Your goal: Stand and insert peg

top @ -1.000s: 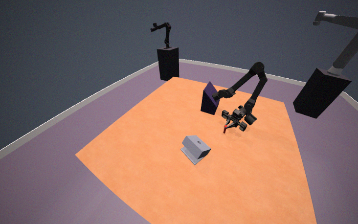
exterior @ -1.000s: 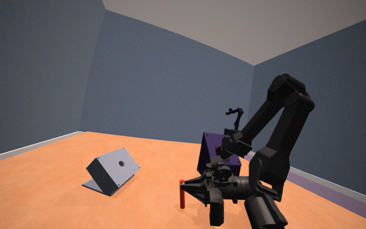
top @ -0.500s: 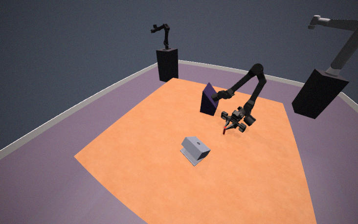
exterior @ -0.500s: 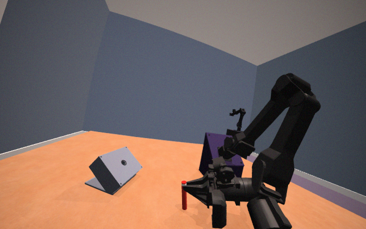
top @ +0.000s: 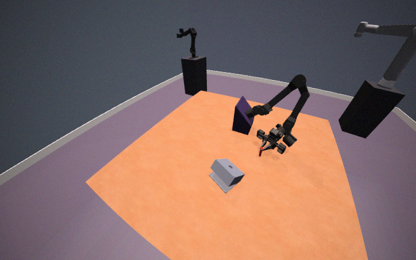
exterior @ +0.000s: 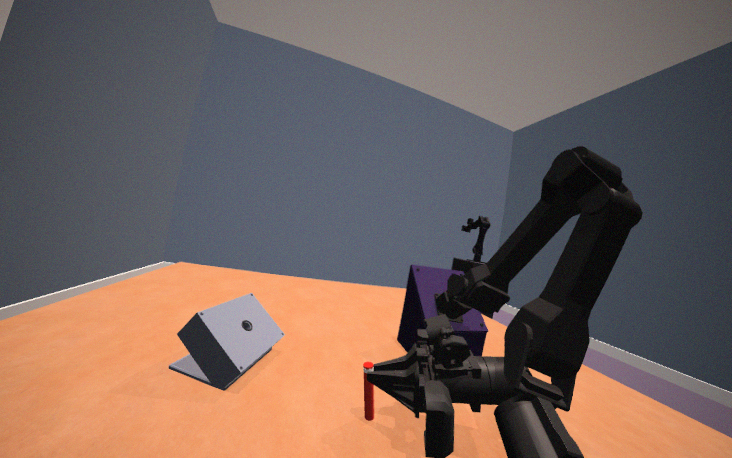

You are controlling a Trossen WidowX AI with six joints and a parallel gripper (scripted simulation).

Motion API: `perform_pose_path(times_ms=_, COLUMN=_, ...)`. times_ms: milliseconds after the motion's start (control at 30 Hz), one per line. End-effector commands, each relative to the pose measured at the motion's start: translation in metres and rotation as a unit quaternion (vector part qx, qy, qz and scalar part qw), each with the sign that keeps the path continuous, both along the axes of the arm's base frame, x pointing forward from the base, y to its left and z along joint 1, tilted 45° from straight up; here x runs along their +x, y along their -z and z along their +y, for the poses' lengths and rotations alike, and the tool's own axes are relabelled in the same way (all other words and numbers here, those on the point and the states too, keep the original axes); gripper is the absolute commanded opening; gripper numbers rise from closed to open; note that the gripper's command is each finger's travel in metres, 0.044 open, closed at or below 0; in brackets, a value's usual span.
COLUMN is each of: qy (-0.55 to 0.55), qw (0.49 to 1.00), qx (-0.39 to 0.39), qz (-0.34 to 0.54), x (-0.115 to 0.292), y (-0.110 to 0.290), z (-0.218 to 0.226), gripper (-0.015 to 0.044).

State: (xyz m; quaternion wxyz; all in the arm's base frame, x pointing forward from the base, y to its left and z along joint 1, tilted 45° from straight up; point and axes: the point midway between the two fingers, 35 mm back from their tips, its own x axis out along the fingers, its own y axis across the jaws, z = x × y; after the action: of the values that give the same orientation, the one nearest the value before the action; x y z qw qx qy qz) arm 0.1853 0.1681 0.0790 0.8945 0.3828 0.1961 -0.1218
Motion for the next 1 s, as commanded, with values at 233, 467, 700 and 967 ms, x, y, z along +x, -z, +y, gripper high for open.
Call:
perform_pose_path(times_ms=233, qy=0.002, qw=1.000, qx=0.000, qz=-0.002, x=-0.0027, y=0.0009, z=0.0022, gripper=0.0049)
perform_pose_path(times_ms=467, qy=0.005, qw=1.000, qx=-0.001, qz=-0.005, x=-0.0038, y=0.0008, z=0.0026, gripper=0.0049)
perform_pose_path(times_ms=700, qy=0.008, qw=1.000, qx=-0.002, qz=-0.008, x=-0.0047, y=0.0007, z=0.0030, gripper=0.0049)
perform_pose_path(times_ms=967, qy=0.011, qw=1.000, qx=-0.003, qz=-0.011, x=-0.0058, y=0.0006, z=0.0034, gripper=0.0049)
